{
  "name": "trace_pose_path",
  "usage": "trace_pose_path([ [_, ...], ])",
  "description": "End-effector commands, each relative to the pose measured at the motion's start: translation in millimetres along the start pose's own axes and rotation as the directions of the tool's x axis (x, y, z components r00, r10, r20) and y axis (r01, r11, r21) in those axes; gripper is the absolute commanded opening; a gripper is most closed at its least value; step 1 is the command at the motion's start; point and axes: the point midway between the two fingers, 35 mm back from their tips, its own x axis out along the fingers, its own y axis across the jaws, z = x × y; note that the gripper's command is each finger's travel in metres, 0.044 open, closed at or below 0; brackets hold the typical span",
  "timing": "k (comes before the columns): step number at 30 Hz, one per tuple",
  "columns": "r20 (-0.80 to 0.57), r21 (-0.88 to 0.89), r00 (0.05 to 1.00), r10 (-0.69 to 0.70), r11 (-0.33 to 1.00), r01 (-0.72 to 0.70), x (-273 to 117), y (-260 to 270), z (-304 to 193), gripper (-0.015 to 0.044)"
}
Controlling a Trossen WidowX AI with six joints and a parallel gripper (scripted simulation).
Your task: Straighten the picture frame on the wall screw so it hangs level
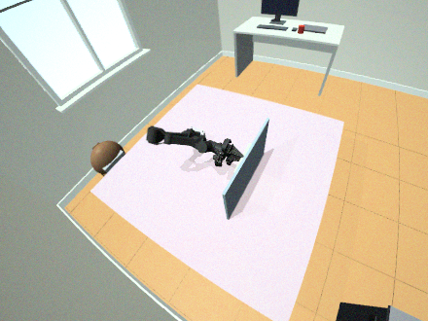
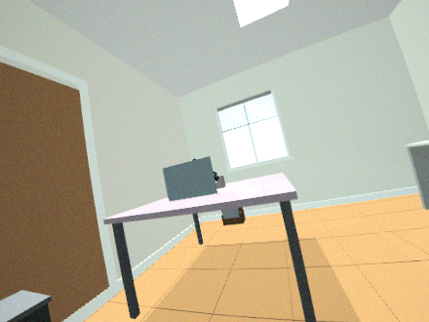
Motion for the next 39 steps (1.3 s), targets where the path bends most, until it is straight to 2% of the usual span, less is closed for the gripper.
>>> trace_pose_path([
  [1, -0.001, -0.003, 1.0, 0.003, 1.0, -0.003, 0.2, 0.9, -0.1, 0.0155],
  [3, -0.001, -0.003, 1.0, 0.003, 1.0, -0.003, 0.2, 0.9, -0.1, 0.0103],
  [11, -0.001, -0.003, 1.0, 0.003, 1.0, -0.003, 0.2, 0.9, -0.1, 0.0049],
  [13, -0.001, -0.003, 1.0, 0.003, 1.0, -0.003, 0.2, 0.9, -0.1, 0.0],
  [39, -0.001, -0.003, 1.0, 0.003, 1.0, -0.003, 0.1, 6.5, 0.0, 0.0],
])
